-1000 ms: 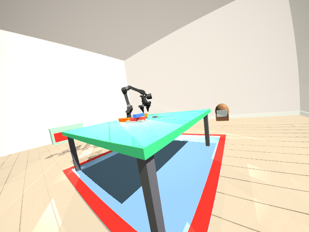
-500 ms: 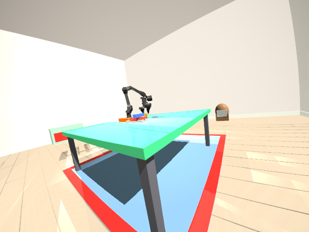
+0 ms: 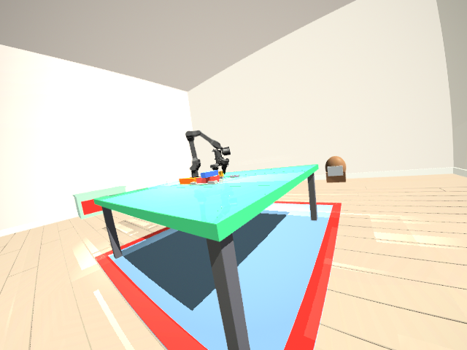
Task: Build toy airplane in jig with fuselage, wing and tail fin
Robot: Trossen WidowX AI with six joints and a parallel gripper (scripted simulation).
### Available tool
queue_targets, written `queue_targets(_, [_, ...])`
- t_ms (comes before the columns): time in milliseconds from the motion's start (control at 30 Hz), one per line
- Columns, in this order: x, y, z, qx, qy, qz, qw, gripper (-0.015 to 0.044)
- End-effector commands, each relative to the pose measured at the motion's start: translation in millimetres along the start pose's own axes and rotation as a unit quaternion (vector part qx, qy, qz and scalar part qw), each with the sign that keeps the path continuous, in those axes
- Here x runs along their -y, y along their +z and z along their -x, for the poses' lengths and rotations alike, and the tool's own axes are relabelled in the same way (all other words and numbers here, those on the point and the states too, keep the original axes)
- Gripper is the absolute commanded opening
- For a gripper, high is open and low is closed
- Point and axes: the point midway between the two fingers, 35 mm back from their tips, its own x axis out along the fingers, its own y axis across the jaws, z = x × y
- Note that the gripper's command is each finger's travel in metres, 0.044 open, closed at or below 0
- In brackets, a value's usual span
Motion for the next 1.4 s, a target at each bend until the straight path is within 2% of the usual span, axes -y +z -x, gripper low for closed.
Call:
queue_targets(0, [2, -2, -6, -0.003, -0.003, -0.002, 1.000, 0.0440])
queue_targets(467, [2, -2, -6, -0.003, -0.003, -0.002, 1.000, 0.0073])
queue_targets(700, [2, -2, -6, -0.003, -0.003, -0.002, 1.000, 0.0026])
queue_targets(733, [2, -2, -6, -0.003, -0.003, -0.002, 1.000, 0.0000])
queue_targets(1033, [-5, 11, 12, 0.028, 0.007, -0.004, 1.000, 0.0000])
queue_targets(1367, [-6, 13, 38, 0.022, 0.005, -0.004, 1.000, 0.0000])
